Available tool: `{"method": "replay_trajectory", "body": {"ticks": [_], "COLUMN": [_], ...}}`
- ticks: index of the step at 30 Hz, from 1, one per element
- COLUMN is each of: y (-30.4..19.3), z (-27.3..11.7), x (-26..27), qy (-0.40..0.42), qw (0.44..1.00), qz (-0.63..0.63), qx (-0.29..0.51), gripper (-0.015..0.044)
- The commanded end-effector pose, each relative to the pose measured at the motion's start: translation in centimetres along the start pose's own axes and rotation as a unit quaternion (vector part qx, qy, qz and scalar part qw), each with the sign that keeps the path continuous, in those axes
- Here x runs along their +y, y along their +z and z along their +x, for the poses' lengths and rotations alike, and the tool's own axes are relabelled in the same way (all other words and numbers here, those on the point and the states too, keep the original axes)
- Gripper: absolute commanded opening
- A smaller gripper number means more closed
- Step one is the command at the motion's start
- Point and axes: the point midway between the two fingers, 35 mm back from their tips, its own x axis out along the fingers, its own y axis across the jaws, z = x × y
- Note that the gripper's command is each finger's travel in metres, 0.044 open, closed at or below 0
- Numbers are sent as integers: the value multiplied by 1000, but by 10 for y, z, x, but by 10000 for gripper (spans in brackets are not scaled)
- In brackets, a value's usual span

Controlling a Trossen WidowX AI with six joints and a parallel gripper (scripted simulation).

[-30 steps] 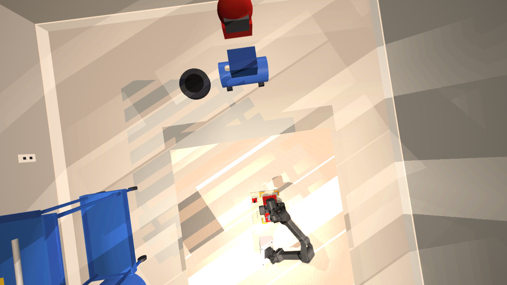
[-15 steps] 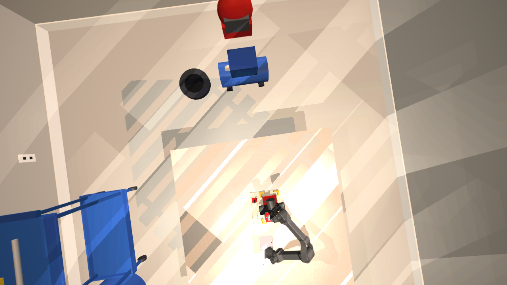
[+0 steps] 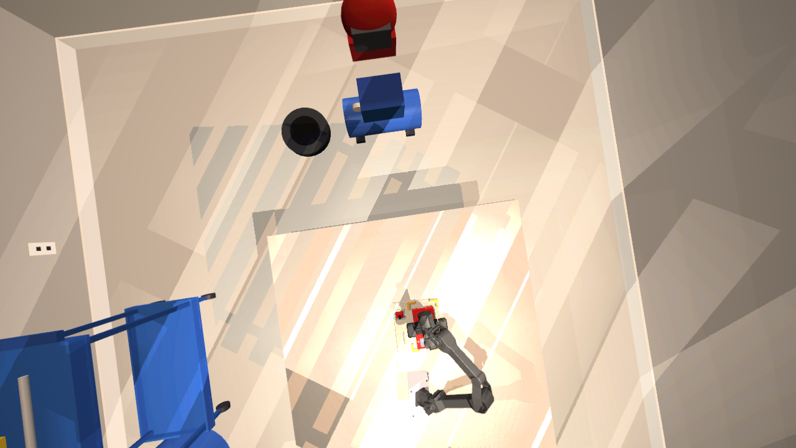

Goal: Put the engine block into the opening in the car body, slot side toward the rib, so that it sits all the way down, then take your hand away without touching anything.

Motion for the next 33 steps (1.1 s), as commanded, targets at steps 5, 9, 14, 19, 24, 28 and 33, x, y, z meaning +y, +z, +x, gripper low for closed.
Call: {"method": "replay_trajectory", "body": {"ticks": [5, 9, 14, 19, 24, 28, 33], "y": [1, 1, 1, 1, 1, 1, 1], "z": [2, 2, 3, 4, 5, 5, 6], "x": [0, 0, 0, 0, 0, 0, 0], "qy": [2, 2, 2, 2, 2, 2, 2], "qw": [1000, 1000, 1000, 1000, 1000, 1000, 1000], "qz": [-2, -2, -2, -2, -2, -2, -2], "qx": [-1, -1, -1, -1, -1, -1, -1], "gripper": [159, 159, 159, 159, 159, 159, 159]}}
